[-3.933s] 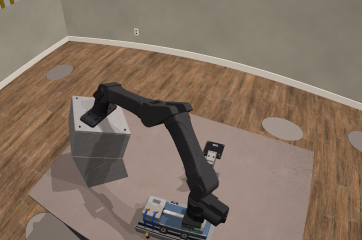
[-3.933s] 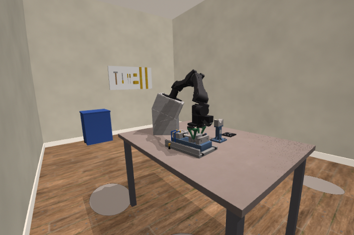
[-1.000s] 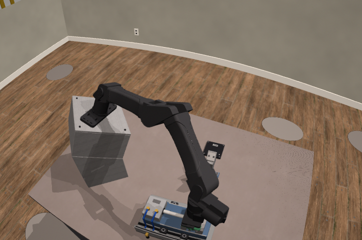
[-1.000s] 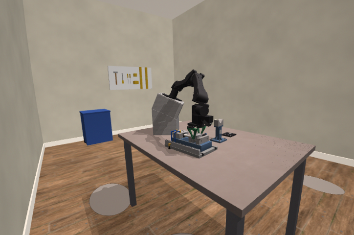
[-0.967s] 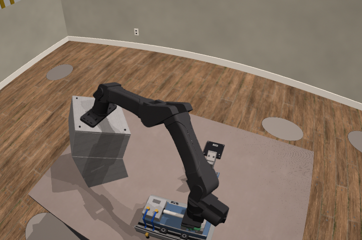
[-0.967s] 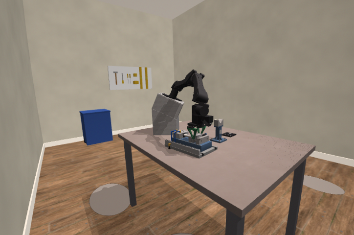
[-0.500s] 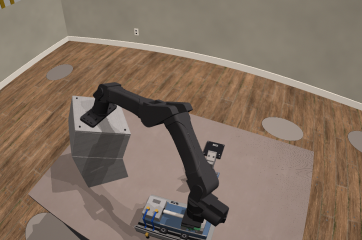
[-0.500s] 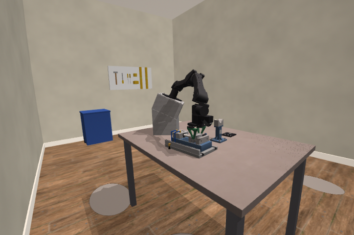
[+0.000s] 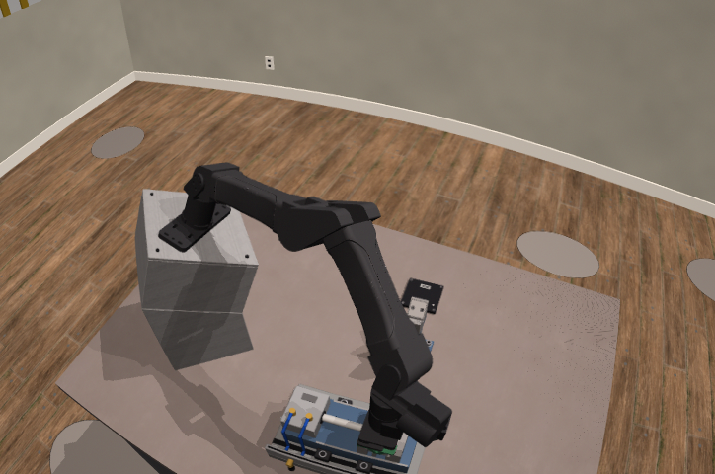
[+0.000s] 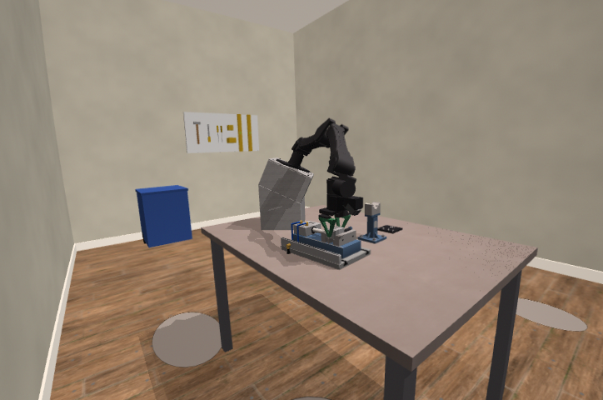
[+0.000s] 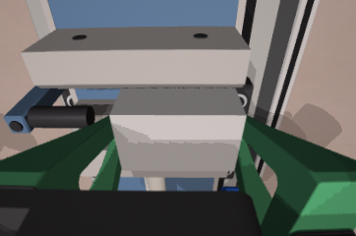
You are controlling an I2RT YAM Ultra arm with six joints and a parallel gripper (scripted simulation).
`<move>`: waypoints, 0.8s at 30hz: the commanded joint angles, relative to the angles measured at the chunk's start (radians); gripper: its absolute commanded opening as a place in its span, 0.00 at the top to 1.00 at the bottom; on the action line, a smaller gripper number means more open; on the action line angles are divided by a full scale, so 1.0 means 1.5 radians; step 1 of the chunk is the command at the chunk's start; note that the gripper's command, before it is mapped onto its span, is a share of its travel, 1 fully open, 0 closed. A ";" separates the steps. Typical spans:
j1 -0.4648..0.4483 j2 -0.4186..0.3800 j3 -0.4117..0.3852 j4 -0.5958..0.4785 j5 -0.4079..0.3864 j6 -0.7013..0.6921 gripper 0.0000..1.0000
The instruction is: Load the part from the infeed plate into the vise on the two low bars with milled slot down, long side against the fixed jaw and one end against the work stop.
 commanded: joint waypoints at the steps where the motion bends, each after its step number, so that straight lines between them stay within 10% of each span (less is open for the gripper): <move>1: -0.012 -0.031 0.029 -0.014 -0.002 -0.004 1.00; 24: -0.012 -0.029 0.034 -0.018 -0.002 -0.004 1.00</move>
